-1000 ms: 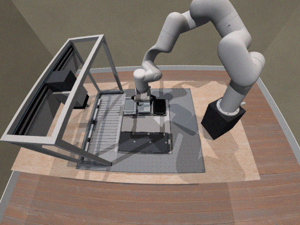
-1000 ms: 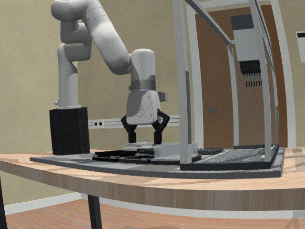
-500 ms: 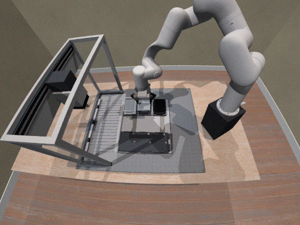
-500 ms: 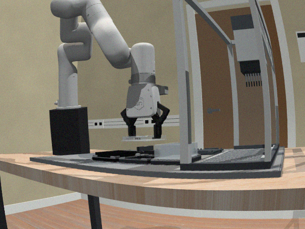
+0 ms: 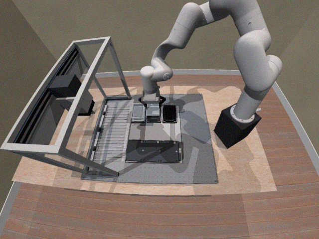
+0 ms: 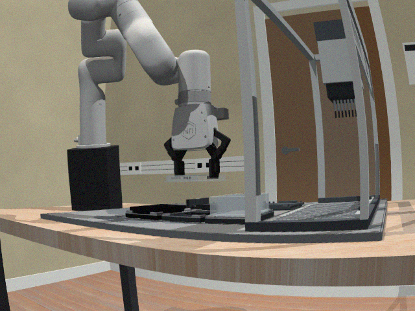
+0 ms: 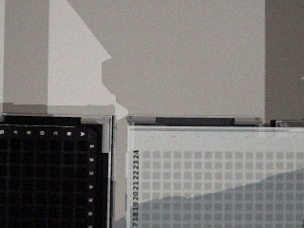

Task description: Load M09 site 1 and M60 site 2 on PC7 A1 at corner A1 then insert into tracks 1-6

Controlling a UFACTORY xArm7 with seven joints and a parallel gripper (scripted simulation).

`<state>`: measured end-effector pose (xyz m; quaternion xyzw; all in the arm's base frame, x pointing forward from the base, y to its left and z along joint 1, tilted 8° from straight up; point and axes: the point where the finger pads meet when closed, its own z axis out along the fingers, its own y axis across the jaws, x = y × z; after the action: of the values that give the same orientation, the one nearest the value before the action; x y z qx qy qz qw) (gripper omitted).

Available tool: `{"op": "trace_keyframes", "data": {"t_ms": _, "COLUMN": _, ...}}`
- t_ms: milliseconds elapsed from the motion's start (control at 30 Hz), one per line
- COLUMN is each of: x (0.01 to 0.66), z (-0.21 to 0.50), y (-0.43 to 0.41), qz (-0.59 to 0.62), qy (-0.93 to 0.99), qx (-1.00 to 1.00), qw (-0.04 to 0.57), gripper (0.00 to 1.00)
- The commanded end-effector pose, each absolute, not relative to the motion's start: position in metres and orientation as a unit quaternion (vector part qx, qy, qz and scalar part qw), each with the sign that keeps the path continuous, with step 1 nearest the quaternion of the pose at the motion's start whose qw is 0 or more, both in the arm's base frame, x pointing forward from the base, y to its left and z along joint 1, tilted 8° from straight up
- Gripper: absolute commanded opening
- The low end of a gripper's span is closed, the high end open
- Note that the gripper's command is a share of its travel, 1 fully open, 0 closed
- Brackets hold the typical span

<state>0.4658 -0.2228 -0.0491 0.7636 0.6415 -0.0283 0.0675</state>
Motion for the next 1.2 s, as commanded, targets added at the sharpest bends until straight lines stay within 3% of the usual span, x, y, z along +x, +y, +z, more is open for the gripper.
{"op": "trace_keyframes", "data": {"t_ms": 0, "x": 0.467, "z": -0.038, "y": -0.222, "qz": -0.027, "qy": 0.642, "qx": 0.763, "qw": 0.069, "gripper": 0.00}}
{"op": "trace_keyframes", "data": {"t_ms": 1167, "x": 0.469, "z": -0.012, "y": -0.198, "qz": -0.026, "qy": 0.632, "qx": 0.771, "qw": 0.069, "gripper": 0.00}}
